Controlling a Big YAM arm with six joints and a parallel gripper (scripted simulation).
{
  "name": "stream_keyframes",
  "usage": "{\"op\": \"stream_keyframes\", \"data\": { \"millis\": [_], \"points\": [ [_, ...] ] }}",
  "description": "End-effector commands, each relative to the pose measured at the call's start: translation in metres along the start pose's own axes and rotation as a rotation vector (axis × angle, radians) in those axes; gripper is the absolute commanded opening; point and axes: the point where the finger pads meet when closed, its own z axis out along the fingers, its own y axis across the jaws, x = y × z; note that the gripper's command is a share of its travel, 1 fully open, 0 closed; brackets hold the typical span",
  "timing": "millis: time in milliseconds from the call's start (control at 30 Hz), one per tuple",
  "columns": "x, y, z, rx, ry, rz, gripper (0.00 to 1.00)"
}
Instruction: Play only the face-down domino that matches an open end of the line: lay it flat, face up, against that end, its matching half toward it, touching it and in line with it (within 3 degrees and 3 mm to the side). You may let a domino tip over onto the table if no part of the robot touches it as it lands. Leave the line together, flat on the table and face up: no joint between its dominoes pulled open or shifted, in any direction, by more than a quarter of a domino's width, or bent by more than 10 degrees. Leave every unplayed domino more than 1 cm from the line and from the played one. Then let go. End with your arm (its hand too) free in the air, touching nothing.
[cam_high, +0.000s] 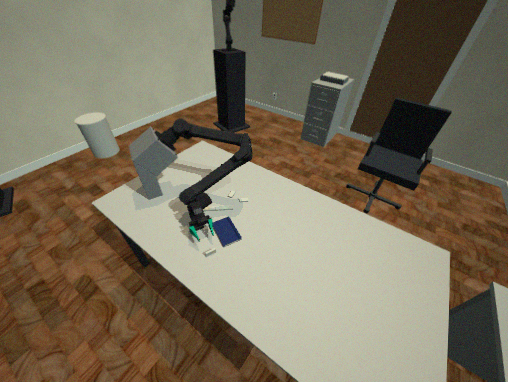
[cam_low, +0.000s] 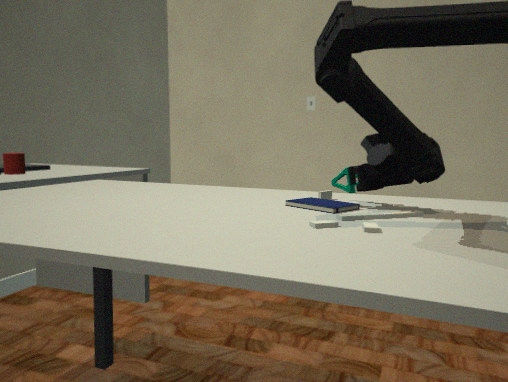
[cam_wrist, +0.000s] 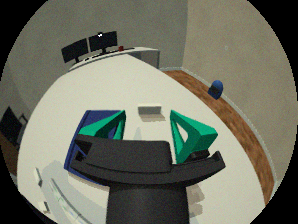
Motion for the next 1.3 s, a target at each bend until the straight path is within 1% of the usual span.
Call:
{"op": "stream_keyframes", "data": {
  "millis": [0, 100, 333, 367, 667, 900, 933, 1267],
  "points": [
    [-0.02, -0.001, -0.003, -0.004, -0.03, 0.005, 0.72],
    [-0.028, 0.0, -0.004, -0.008, -0.041, 0.008, 0.72],
    [-0.028, 0.0, -0.004, -0.008, -0.041, 0.008, 0.72],
    [-0.009, 0.0, -0.003, 0.006, -0.007, 0.0, 0.72],
    [-0.025, 0.002, -0.004, -0.008, -0.041, 0.008, 0.72],
    [-0.025, 0.002, -0.004, -0.008, -0.041, 0.008, 0.72],
    [-0.009, 0.0, -0.003, 0.006, -0.009, 0.001, 0.72],
    [-0.021, 0.004, -0.003, -0.008, -0.042, 0.008, 0.72]
  ]
}}
